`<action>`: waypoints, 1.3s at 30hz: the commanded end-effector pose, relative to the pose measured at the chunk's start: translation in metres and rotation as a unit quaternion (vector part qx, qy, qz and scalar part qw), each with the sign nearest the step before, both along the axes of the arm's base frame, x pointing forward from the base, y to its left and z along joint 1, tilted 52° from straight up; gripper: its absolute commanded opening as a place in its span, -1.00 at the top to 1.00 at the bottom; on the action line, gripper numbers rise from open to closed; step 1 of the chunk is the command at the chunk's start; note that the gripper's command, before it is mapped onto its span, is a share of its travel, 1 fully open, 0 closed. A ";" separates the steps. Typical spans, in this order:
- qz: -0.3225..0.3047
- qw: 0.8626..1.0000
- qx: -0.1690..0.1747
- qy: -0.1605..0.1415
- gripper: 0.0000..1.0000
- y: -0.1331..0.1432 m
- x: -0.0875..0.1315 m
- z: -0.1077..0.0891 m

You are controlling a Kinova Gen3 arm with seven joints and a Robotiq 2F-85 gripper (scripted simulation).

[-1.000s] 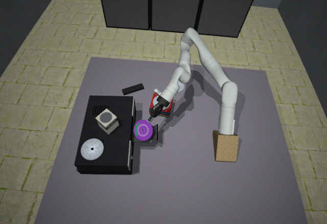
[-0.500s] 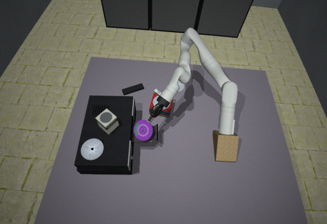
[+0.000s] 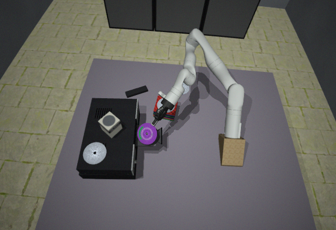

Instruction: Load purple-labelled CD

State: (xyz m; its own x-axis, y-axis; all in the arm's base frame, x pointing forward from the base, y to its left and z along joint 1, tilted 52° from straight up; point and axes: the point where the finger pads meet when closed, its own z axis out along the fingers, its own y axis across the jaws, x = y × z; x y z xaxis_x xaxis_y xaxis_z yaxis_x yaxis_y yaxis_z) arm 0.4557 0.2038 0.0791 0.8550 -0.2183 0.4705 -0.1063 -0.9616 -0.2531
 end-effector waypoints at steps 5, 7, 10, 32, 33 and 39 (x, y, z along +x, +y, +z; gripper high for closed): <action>-0.002 1.000 0.001 -0.001 0.79 -0.002 0.001 -0.001; -0.001 1.000 0.001 -0.001 0.79 -0.004 0.001 -0.002; -0.001 1.000 0.001 -0.001 0.79 -0.006 0.002 -0.003; -0.002 1.000 0.001 -0.001 0.79 -0.009 0.004 -0.004; -0.002 1.000 0.001 -0.001 0.79 -0.009 0.004 -0.004; -0.002 1.000 0.001 -0.001 0.79 -0.009 0.004 -0.004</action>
State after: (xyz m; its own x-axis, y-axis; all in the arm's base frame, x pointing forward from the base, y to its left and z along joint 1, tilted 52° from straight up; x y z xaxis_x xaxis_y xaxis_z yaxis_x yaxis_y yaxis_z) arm 0.4599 0.1939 0.0751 0.8538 -0.2174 0.4730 -0.1062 -0.9623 -0.2505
